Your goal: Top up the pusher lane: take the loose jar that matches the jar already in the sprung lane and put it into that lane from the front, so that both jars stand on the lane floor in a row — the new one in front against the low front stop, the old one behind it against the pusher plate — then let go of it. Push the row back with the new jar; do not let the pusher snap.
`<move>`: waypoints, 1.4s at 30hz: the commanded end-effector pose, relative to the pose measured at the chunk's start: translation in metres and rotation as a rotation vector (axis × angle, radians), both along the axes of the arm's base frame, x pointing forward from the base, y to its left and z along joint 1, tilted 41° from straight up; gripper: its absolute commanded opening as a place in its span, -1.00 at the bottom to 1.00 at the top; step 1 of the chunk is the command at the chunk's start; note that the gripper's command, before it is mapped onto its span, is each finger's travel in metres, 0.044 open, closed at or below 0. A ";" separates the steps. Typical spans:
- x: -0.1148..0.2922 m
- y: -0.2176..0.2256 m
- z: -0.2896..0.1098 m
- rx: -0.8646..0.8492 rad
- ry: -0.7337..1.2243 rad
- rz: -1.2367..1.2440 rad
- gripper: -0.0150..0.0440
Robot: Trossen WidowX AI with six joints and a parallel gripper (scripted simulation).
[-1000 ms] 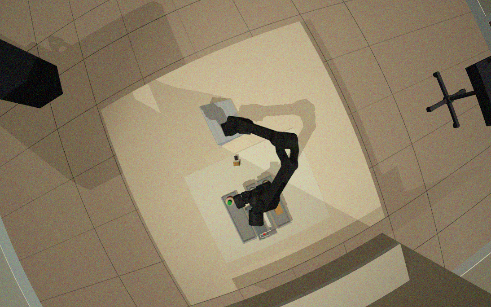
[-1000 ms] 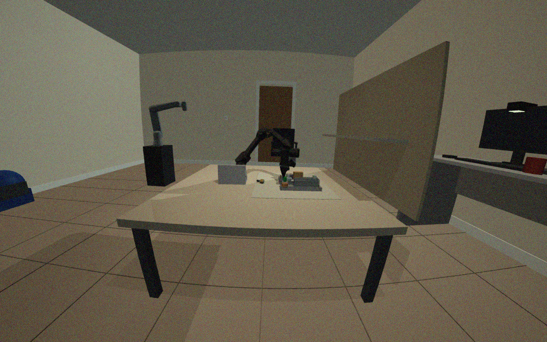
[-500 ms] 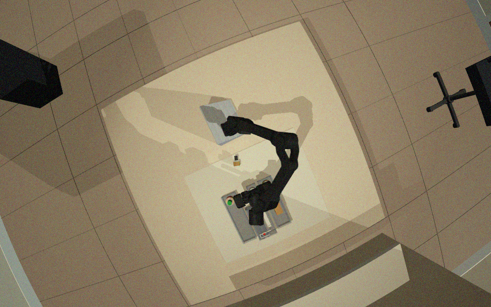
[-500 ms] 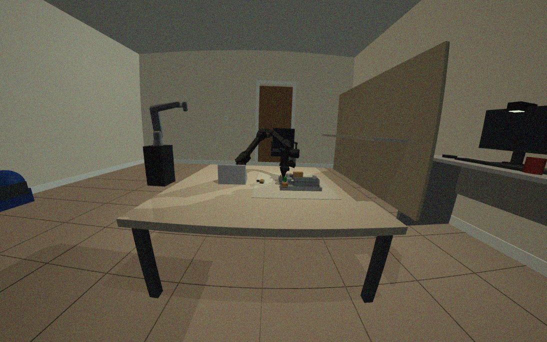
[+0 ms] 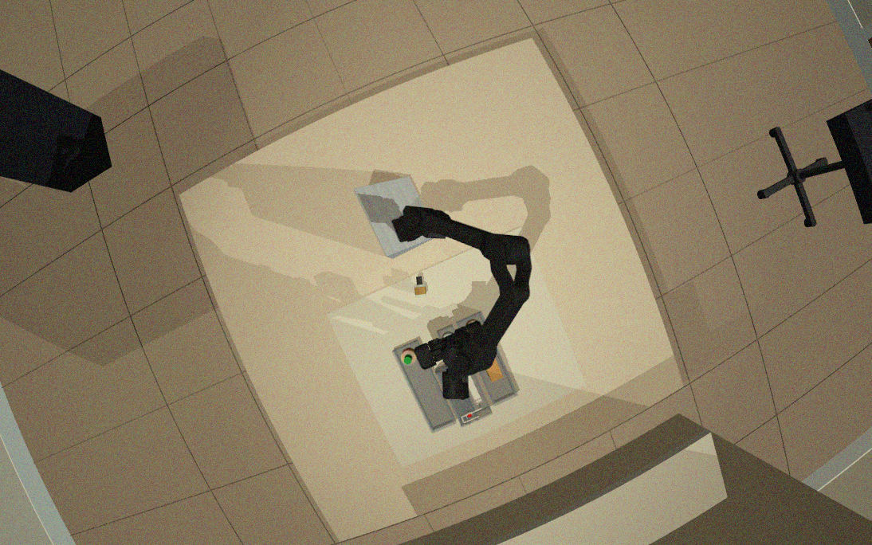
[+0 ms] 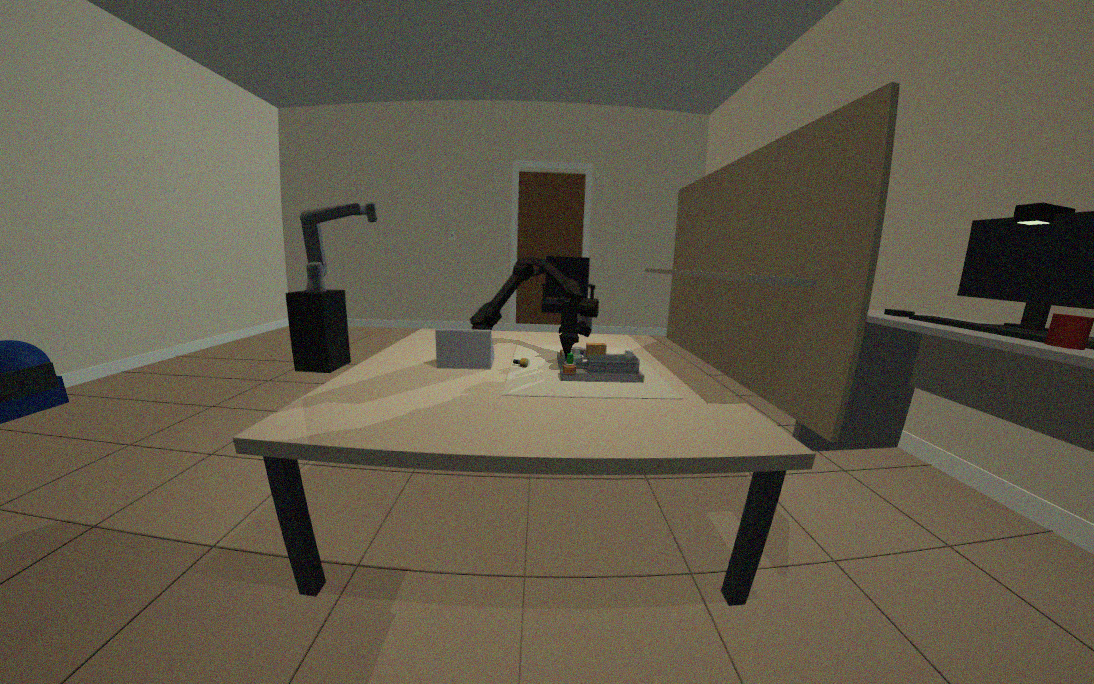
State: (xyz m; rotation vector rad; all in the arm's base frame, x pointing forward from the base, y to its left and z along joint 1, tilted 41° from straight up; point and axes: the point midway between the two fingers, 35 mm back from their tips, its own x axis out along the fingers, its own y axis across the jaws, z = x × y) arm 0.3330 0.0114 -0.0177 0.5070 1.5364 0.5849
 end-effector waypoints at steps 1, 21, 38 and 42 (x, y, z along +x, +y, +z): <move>0.003 0.004 0.000 0.009 -0.015 0.000 -0.49; 0.002 0.008 -0.004 0.009 -0.015 0.000 -0.49; 0.001 0.009 -0.005 0.010 -0.015 0.000 -0.49; 0.000 0.009 -0.005 0.009 -0.015 0.000 -0.49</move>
